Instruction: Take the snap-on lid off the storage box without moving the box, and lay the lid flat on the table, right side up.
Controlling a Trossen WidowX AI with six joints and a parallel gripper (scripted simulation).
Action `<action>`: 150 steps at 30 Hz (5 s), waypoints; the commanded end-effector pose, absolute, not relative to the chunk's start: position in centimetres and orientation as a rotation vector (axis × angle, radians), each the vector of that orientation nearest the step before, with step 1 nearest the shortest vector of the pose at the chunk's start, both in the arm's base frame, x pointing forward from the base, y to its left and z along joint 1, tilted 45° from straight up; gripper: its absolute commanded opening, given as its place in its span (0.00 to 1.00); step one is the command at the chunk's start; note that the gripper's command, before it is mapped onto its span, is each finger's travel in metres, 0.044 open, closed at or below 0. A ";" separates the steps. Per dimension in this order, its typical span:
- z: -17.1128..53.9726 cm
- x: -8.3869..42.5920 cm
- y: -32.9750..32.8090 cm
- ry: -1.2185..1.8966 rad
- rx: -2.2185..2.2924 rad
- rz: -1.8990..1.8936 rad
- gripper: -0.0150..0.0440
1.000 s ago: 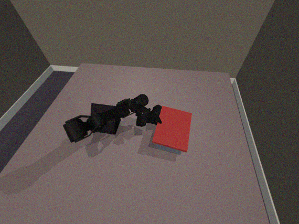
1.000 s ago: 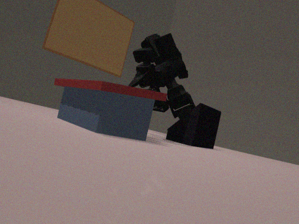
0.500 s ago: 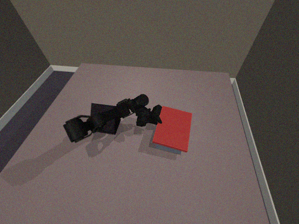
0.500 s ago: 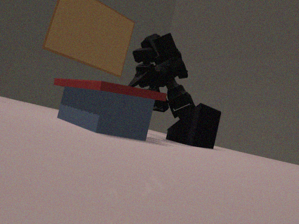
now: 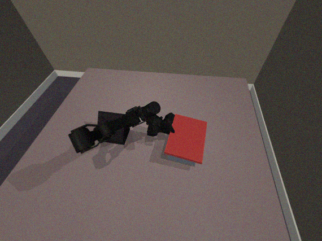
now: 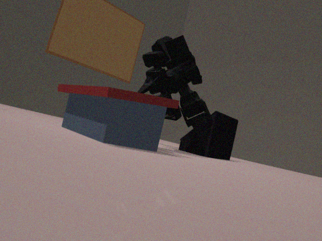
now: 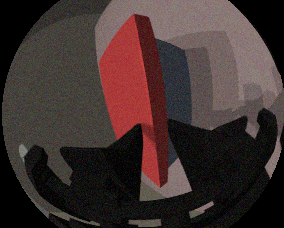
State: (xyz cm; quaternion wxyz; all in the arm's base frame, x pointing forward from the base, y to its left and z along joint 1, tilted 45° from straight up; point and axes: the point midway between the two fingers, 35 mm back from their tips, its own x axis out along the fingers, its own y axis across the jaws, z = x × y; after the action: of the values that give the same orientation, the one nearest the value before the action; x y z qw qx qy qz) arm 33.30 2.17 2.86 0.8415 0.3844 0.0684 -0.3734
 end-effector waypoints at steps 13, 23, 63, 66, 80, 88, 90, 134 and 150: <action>3.9 33.5 3.1 0.152 0.811 -0.787 0.25; 4.8 33.9 4.0 0.152 0.812 -0.787 0.25; 8.8 37.0 7.2 0.152 0.813 -0.786 0.25; 9.1 37.3 7.4 0.152 0.813 -0.786 0.25; 10.4 38.0 8.5 0.152 0.813 -0.786 0.25; 11.2 38.2 9.2 0.152 0.814 -0.786 0.25; 11.4 38.2 9.4 0.153 0.814 -0.786 0.25; 15.4 36.9 7.9 0.153 0.812 -0.787 0.25; 17.6 36.0 5.8 0.154 0.810 -0.788 0.25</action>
State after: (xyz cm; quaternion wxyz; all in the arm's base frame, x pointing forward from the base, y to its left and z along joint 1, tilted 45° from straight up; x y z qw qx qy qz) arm 36.33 6.02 17.37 0.8401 0.3858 0.0676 -0.3752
